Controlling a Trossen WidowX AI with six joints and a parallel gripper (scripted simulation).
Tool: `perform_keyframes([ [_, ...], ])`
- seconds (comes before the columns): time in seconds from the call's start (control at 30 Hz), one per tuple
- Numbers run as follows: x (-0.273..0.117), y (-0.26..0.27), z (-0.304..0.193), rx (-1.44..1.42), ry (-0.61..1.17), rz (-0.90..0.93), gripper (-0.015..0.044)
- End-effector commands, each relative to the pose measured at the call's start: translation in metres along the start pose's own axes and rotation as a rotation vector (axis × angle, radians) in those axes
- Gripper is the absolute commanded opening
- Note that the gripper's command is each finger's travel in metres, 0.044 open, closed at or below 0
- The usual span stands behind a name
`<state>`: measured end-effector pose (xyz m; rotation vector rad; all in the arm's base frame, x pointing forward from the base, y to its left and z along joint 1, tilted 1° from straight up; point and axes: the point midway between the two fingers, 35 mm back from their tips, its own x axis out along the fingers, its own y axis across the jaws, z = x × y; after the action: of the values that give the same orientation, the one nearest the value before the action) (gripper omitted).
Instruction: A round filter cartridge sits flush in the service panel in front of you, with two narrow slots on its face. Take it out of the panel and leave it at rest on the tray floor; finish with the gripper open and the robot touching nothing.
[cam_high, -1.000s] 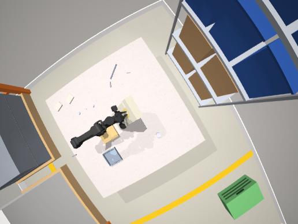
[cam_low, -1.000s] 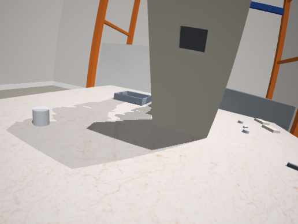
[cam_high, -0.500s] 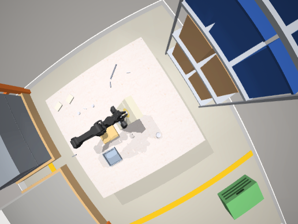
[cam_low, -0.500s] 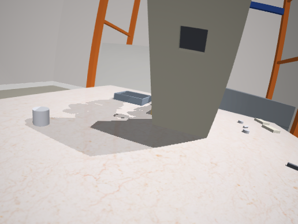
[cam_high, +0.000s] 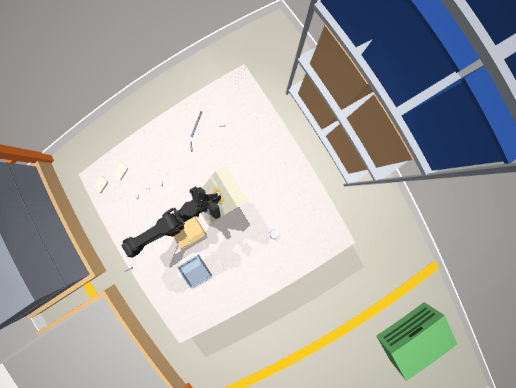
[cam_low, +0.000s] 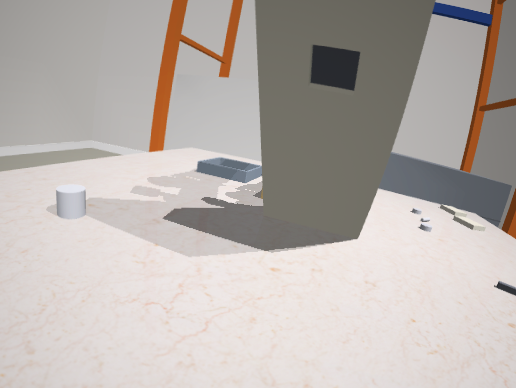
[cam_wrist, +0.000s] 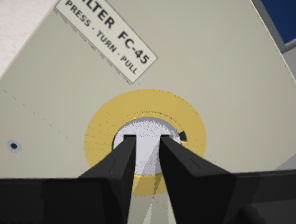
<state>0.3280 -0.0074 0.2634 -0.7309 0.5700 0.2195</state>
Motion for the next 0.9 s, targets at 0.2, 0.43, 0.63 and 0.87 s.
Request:
perform_keyframes([
  [0.2, 0.0073, -0.0006, -0.0001, -0.332, 0.003, -0.001, 0.0],
  [0.43, 0.0074, -0.0006, -0.0001, -0.486, 0.003, -0.001, 0.0],
  [0.63, 0.0082, -0.0007, -0.0001, -0.416, 0.003, -0.001, 0.0],
  [0.87, 0.0082, -0.0007, -0.0001, -0.416, 0.003, -0.001, 0.0],
])
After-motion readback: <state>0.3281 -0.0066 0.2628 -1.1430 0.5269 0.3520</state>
